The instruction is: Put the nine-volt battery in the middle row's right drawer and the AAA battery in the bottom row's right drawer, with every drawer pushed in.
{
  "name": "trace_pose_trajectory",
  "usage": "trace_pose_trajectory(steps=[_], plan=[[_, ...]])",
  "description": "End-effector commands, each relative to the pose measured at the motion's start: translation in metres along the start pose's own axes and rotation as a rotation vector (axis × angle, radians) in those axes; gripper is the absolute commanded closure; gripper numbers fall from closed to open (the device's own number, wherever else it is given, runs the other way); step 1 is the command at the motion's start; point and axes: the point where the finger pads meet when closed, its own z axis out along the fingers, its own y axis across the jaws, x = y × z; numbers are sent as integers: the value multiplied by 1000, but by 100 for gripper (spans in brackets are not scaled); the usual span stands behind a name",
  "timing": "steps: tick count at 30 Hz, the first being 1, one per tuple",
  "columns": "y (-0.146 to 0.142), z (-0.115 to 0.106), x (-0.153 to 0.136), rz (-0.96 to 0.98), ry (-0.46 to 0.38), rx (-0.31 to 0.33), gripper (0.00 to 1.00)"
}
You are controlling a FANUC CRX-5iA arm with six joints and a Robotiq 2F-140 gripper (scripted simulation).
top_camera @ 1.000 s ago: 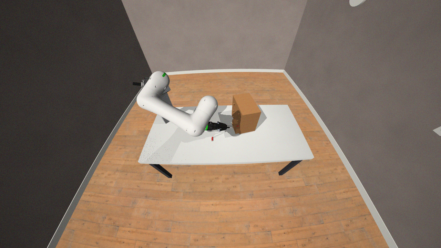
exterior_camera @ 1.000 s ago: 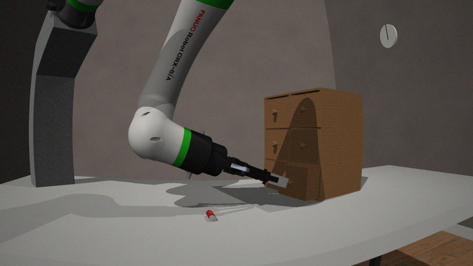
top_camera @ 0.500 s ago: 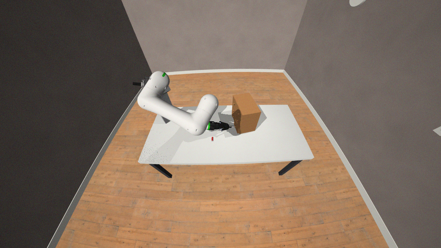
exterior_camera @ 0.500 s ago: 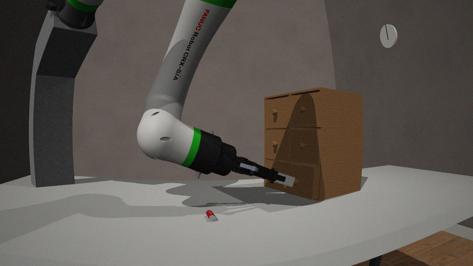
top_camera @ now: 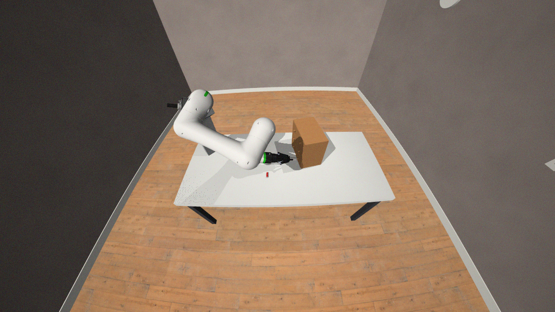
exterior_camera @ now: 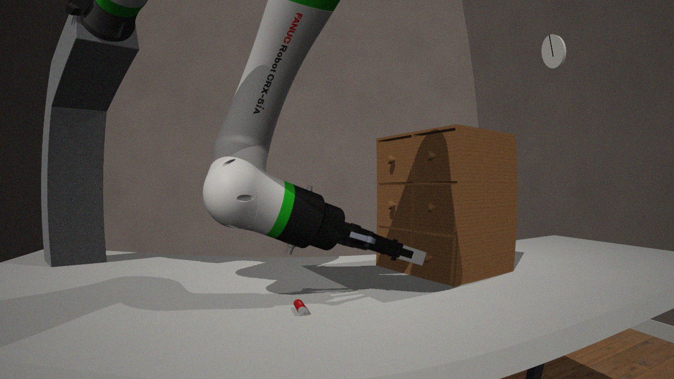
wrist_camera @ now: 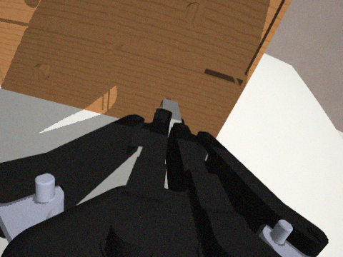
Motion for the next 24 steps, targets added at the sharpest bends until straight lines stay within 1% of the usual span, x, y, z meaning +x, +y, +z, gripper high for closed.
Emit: trace_pose_trajectory(steps=[1,24], plan=[[0,1,1,0,0,0,100],[0,4,2,0,0,0,100]])
